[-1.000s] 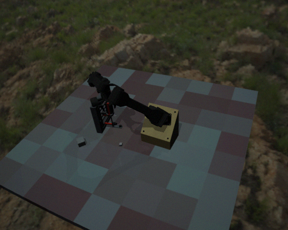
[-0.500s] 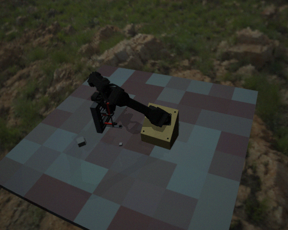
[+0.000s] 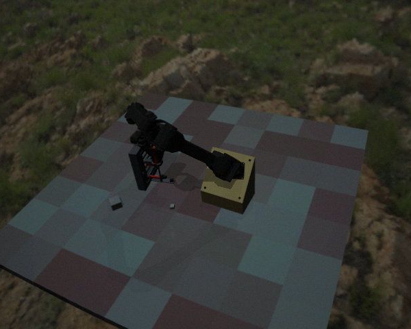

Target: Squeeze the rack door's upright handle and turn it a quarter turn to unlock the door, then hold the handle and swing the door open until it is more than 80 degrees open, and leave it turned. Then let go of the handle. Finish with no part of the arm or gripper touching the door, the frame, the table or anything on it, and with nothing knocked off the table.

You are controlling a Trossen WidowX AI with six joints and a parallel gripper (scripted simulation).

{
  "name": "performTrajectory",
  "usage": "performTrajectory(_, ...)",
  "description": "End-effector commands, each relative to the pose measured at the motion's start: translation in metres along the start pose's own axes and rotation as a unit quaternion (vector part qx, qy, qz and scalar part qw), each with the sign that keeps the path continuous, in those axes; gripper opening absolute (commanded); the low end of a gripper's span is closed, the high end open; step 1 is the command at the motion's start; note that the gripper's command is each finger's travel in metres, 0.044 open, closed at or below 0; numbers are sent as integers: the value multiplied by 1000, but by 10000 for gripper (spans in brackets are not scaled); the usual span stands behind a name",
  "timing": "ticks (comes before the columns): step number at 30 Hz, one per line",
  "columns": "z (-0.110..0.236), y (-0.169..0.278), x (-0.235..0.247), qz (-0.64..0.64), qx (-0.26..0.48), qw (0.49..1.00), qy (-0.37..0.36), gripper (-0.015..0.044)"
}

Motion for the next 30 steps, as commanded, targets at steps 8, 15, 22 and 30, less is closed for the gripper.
performTrajectory(8,0,0,1,-2,2,1000,-1,178)
performTrajectory(15,0,0,1,-2,2,1000,-1,131)
performTrajectory(22,0,0,1,-2,2,1000,-1,85)
performTrajectory(30,0,0,1,-2,2,1000,-1,31)
Point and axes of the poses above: the point midway between the two fingers, 35 mm back from their tips, its own z axis back along the fingers, its own x axis across the jaws, y = z × x, the point moved 4 cm from there along z, back along the fingers
